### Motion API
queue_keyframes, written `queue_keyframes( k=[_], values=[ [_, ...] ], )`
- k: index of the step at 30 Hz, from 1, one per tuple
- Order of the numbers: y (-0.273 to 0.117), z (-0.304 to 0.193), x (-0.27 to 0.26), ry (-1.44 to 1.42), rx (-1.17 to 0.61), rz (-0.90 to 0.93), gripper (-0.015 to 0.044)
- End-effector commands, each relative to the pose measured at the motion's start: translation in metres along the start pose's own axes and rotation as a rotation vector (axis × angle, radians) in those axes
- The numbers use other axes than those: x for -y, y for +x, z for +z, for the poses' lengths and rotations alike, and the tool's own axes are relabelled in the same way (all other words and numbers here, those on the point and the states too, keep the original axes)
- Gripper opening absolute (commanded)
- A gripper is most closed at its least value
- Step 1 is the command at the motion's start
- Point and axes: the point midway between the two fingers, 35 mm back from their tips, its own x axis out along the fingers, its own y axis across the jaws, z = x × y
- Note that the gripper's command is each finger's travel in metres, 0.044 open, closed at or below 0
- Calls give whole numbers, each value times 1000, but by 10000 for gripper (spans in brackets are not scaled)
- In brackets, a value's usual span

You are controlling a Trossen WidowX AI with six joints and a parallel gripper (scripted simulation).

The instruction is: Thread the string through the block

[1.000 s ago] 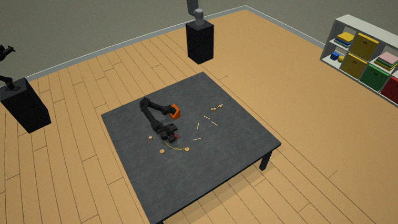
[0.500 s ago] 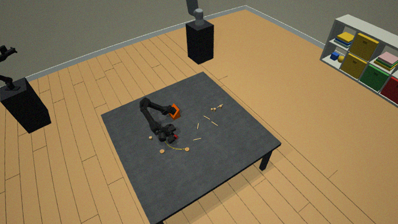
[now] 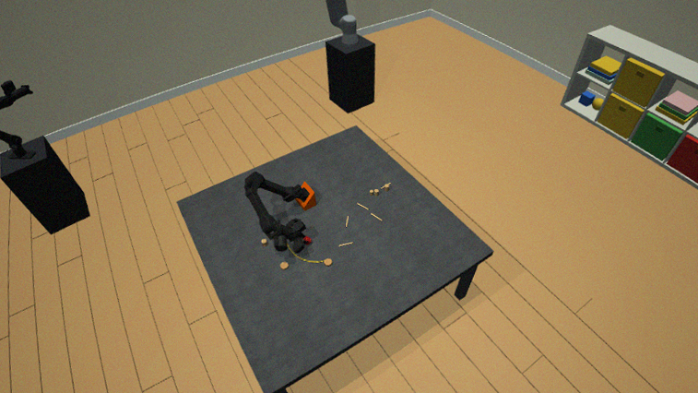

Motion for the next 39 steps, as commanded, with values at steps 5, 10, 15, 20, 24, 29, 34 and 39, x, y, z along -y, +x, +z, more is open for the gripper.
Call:
queue_keyframes(
  k=[5, 10, 15, 20, 24, 29, 34, 39],
  values=[
    [-1, -3, 2, -6, 29, 1, 0],
    [-1, -7, 1, -8, 99, 10, 0],
    [-2, -11, 1, -9, 169, 10, 0],
    [-2, -10, 0, -7, 181, 10, 26],
    [-2, -10, 0, -7, 181, 10, 131],
    [-13, -9, 1, -8, 182, 9, 243],
    [-67, -6, 1, -12, 185, 7, 243],
    [-67, -6, 1, -12, 185, 7, 243]
  ],
)
